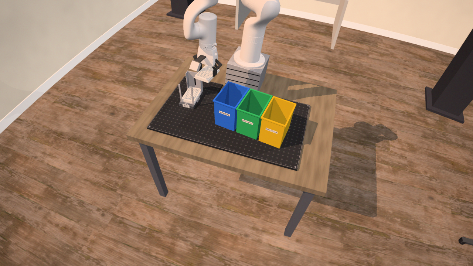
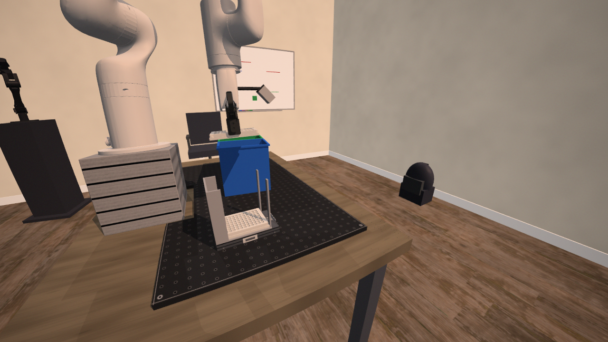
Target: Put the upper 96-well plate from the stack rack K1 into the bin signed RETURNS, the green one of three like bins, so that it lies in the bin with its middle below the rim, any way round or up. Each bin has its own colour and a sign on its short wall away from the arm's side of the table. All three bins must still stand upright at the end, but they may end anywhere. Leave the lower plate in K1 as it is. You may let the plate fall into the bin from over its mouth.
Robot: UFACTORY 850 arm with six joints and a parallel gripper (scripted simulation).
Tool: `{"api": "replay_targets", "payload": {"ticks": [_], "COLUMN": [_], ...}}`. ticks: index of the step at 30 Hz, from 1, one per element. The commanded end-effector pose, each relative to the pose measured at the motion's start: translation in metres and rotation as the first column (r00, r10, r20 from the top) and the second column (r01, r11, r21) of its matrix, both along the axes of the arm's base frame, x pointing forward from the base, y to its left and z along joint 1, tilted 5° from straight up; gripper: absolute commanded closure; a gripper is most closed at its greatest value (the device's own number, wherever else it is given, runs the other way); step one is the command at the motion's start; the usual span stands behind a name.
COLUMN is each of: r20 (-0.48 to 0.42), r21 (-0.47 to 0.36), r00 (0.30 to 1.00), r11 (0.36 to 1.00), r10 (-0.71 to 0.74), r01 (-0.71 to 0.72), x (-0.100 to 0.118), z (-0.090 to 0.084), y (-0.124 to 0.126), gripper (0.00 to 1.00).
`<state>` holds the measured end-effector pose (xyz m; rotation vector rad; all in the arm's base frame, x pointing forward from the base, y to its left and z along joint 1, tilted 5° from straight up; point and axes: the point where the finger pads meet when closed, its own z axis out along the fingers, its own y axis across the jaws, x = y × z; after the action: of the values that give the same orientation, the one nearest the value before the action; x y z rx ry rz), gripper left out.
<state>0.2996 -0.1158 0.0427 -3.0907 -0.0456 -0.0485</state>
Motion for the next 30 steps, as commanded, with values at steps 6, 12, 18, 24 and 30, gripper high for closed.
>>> {"api": "replay_targets", "payload": {"ticks": [6,12,18,24,30], "r20": [-0.041,-0.041,-0.041,-0.041,-0.041], "r21": [0.031,0.031,0.031,0.031,0.031], "r00": [0.999,0.999,0.999,0.999,0.999], "r11": [1.000,1.000,1.000,1.000,1.000], "r10": [0.002,0.002,0.002,0.002,0.002], "r01": [-0.001,-0.001,-0.001,-0.001,-0.001], "x": [0.003,0.005,0.006,0.007,0.009], "z": [0.002,0.003,0.004,0.004,0.005], "y": [0.028,0.048,0.067,0.081,0.101], "gripper": [1.00,1.00,1.00,1.00,1.00]}}
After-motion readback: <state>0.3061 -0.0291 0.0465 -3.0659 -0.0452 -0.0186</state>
